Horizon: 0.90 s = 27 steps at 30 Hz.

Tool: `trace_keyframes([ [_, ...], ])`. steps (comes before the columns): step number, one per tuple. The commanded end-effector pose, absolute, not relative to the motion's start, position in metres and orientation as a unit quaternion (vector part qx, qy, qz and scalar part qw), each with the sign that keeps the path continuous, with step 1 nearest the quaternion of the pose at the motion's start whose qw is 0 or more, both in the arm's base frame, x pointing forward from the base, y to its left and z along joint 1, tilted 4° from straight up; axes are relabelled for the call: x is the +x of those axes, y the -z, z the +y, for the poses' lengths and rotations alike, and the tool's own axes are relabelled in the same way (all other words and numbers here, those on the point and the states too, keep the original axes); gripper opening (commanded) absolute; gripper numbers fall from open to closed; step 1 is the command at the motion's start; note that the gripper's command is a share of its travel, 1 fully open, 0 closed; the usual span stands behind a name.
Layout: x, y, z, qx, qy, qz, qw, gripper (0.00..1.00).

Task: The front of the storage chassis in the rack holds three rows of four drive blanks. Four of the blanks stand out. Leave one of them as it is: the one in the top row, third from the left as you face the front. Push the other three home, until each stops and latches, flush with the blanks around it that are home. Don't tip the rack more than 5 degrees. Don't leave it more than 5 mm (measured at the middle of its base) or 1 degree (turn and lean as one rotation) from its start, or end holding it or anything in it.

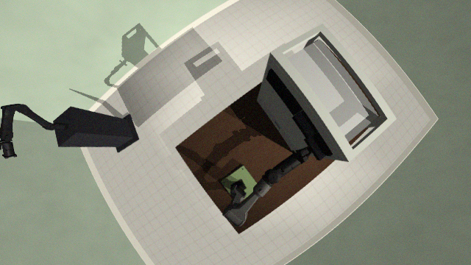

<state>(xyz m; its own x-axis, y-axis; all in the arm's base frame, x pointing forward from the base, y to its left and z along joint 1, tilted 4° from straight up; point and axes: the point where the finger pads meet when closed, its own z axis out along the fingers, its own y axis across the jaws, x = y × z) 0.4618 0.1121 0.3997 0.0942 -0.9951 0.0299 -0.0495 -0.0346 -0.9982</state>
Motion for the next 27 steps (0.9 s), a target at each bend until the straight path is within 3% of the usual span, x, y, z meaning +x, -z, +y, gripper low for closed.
trace_keyframes([
  [1, 0.4638, -0.3972, 0.1123, -0.545, 0.47, 0.482, 0.5, 0.0],
  [27, 0.4698, -0.3962, 0.1128, -0.545, 0.47, 0.482, 0.5, 0.0],
])
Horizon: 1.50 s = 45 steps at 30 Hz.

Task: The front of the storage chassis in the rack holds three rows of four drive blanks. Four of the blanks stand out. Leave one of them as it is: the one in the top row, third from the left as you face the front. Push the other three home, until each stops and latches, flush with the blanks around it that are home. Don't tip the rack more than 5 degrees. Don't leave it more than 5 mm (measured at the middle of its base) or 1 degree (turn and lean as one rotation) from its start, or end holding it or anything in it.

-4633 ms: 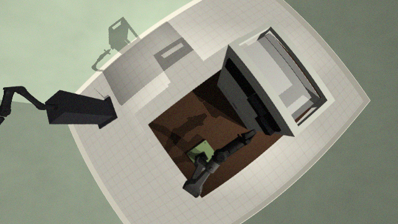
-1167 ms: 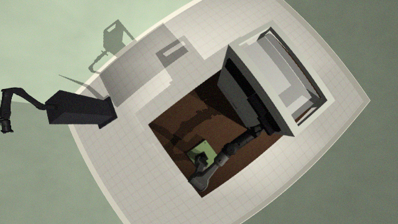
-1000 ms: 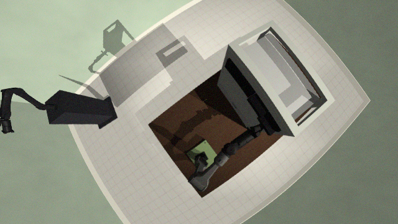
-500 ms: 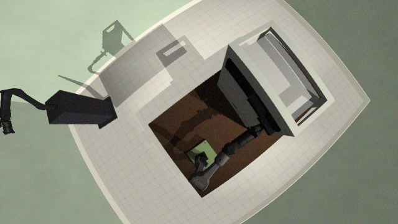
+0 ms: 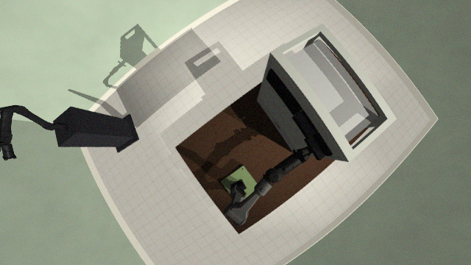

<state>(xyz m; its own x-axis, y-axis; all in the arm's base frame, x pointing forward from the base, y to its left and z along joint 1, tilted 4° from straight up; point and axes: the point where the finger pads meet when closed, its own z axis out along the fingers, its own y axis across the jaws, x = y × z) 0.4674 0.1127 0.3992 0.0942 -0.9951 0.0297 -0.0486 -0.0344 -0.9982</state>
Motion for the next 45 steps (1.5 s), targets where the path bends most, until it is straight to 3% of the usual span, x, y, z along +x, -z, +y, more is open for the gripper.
trace_keyframes([
  [1, 0.4698, -0.3962, 0.1128, -0.545, 0.47, 0.482, 0.5, 0.0],
  [45, 0.4762, -0.3955, 0.1134, -0.545, 0.47, 0.482, 0.5, 0.0],
])
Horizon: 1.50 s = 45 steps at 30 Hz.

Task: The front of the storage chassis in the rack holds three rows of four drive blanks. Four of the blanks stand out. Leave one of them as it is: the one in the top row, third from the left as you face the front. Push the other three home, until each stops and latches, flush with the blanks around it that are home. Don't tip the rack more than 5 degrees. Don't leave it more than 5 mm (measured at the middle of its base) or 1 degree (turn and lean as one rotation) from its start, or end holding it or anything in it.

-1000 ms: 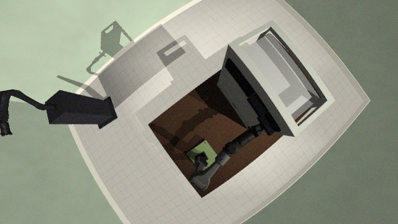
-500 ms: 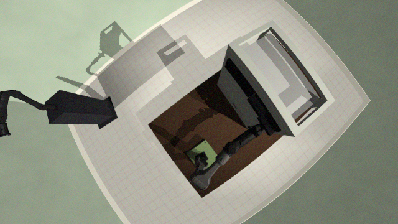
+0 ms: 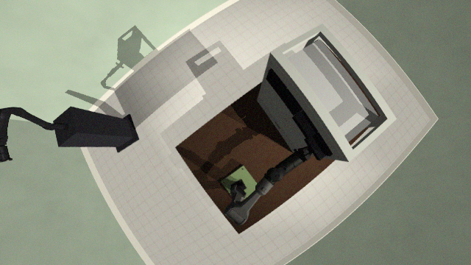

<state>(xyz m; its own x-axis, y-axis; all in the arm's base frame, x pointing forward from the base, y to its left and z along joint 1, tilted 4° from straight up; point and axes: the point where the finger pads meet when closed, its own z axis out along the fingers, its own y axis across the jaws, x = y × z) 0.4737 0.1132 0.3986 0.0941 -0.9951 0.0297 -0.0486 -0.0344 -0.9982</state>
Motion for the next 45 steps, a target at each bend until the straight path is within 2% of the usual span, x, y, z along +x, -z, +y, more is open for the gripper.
trace_keyframes([
  [1, 0.477, -0.395, 0.113, -0.545, 0.47, 0.482, 0.5, 0.0],
  [21, 0.478, -0.395, 0.114, -0.545, 0.47, 0.482, 0.5, 0.0],
  [28, 0.466, -0.396, 0.112, -0.545, 0.47, 0.482, 0.5, 0.0],
  [39, 0.382, -0.401, 0.105, -0.545, 0.47, 0.482, 0.5, 0.0],
  [45, 0.369, -0.402, 0.104, -0.545, 0.47, 0.482, 0.5, 0.0],
])
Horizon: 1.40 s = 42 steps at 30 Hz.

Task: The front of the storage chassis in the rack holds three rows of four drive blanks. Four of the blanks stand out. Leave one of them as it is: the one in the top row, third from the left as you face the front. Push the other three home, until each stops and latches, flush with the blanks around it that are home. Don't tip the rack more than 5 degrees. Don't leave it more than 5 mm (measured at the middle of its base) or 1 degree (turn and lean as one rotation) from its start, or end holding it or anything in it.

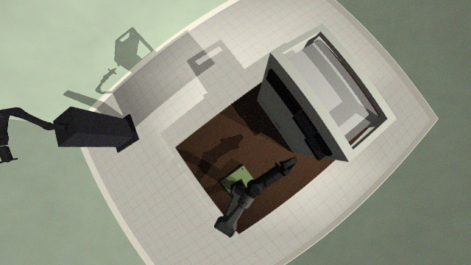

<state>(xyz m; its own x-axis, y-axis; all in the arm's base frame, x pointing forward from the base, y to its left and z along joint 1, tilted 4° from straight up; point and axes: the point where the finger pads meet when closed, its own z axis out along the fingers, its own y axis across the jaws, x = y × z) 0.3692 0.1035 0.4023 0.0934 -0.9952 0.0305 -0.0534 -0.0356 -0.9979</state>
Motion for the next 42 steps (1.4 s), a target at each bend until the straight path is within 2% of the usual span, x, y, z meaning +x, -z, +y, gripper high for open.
trace_keyframes([
  [1, 0.369, -0.402, 0.103, -0.545, 0.47, 0.482, 0.5, 0.0],
  [19, 0.367, -0.433, 0.104, -0.545, 0.47, 0.482, 0.5, 0.0],
  [29, 0.431, -0.429, 0.11, -0.545, 0.47, 0.482, 0.5, 0.0],
  [42, 0.432, -0.429, 0.11, -0.545, 0.47, 0.482, 0.5, 0.0],
])
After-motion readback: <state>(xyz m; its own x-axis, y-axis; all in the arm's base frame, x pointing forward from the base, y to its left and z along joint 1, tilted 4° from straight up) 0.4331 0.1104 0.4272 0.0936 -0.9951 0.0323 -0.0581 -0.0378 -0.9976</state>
